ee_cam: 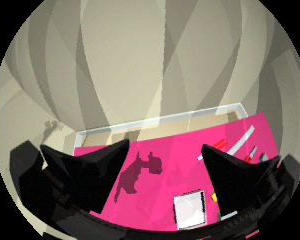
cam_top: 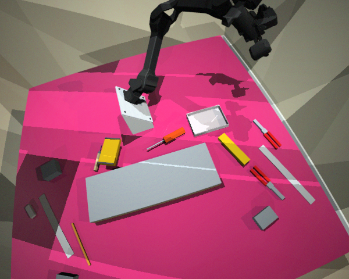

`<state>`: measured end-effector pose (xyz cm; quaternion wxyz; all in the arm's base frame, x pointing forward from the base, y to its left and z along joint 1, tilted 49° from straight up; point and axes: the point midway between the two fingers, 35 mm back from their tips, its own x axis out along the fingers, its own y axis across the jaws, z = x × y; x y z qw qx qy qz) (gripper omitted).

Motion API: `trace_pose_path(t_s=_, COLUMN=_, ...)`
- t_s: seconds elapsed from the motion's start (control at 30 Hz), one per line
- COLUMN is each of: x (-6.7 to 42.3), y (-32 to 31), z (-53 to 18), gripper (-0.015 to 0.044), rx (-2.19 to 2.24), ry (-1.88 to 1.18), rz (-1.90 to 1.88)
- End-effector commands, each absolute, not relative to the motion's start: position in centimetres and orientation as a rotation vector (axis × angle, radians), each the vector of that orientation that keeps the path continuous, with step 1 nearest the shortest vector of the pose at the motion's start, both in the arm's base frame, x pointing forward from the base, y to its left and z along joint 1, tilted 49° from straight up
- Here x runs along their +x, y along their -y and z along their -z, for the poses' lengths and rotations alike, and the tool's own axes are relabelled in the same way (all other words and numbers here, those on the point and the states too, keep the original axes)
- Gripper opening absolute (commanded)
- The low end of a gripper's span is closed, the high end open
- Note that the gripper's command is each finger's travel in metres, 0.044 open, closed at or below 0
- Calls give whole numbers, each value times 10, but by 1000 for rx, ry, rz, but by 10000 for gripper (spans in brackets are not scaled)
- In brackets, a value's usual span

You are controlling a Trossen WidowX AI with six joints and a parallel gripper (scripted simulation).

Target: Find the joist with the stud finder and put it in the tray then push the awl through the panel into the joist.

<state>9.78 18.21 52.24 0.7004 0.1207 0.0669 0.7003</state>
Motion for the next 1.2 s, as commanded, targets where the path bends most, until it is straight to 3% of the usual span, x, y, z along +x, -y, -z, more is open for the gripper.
trace_pose_path(t_s=0.0, x=101, y=-182, z=-521, gripper=426, rx=271, ry=-153, rz=-1554)
trace_pose_path(t_s=0.3, x=236, y=-177, z=-453, gripper=440, rx=342, ry=-336, rz=-1255)
trace_pose_path(t_s=0.67, x=360, y=-111, z=-338, gripper=440, rx=369, ry=-533, rz=-889)
trace_pose_path(t_s=0.93, x=404, y=-41, z=-228, gripper=440, rx=423, ry=-758, rz=-654)
trace_pose_path(t_s=1.17, x=402, y=24, z=-120, gripper=440, rx=486, ry=-995, rz=-484)
